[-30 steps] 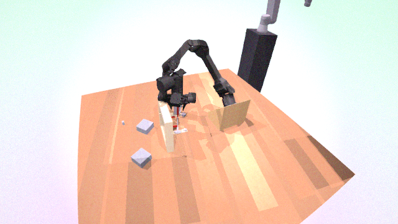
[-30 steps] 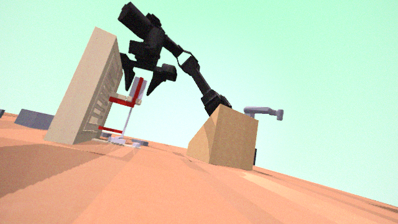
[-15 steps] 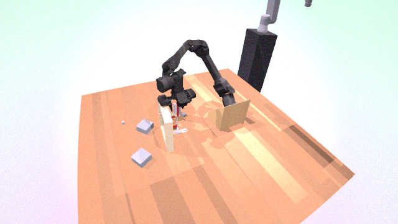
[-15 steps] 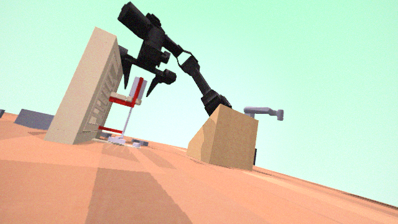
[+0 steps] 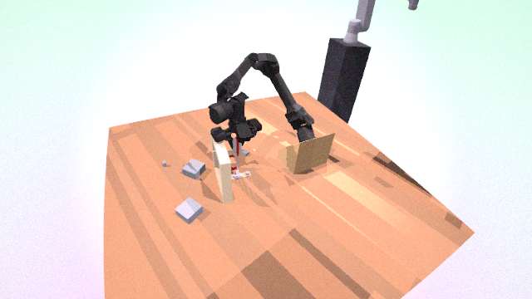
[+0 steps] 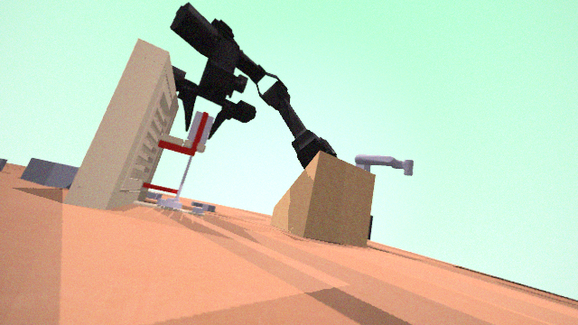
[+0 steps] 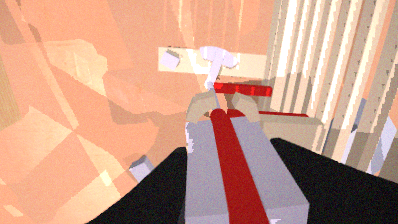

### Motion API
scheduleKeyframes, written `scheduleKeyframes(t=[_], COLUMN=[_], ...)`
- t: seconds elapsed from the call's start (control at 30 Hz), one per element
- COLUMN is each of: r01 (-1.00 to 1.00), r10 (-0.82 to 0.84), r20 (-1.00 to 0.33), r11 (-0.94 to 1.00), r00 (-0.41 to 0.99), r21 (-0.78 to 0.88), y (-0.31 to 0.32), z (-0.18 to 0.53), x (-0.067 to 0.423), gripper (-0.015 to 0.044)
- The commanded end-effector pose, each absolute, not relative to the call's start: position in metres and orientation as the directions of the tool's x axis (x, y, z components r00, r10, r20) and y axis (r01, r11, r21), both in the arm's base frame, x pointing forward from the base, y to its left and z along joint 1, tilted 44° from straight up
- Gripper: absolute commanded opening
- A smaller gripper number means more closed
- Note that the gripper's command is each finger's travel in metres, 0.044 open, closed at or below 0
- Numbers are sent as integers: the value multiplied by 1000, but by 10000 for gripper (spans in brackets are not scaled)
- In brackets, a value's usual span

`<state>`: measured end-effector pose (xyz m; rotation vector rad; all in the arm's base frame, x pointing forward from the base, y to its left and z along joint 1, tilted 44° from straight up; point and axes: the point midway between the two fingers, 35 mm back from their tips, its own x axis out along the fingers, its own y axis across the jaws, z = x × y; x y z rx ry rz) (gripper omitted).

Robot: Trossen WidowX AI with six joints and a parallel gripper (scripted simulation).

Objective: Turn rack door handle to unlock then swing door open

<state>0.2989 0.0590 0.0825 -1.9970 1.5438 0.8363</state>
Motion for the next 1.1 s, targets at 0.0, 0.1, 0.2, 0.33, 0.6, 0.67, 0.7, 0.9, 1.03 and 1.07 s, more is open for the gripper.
scheduleKeyframes(t=[0.0,0.1,0.2,0.33,0.6,0.67,0.7,0.9,1.03,1.07], r01=[-968,-968,-968,-968,-968,-968,-968,-968,-978,-980], r10=[-675,-675,-675,-675,-675,-675,-675,-675,-675,-675], r20=[-717,-717,-717,-717,-717,-717,-717,-717,-717,-717], r11=[-252,-252,-252,-252,-252,-252,-252,-250,-205,-191], r00=[175,175,175,175,175,175,175,175,175,175], r21=[1,1,1,1,1,1,1,-1,-45,-59], y=[59,59,59,59,59,59,59,59,60,60], z=[82,82,82,82,82,82,82,82,81,81], x=[298,298,298,298,298,298,298,298,296,296], gripper=[168,148,128,102,48,35,28,10,10,10])
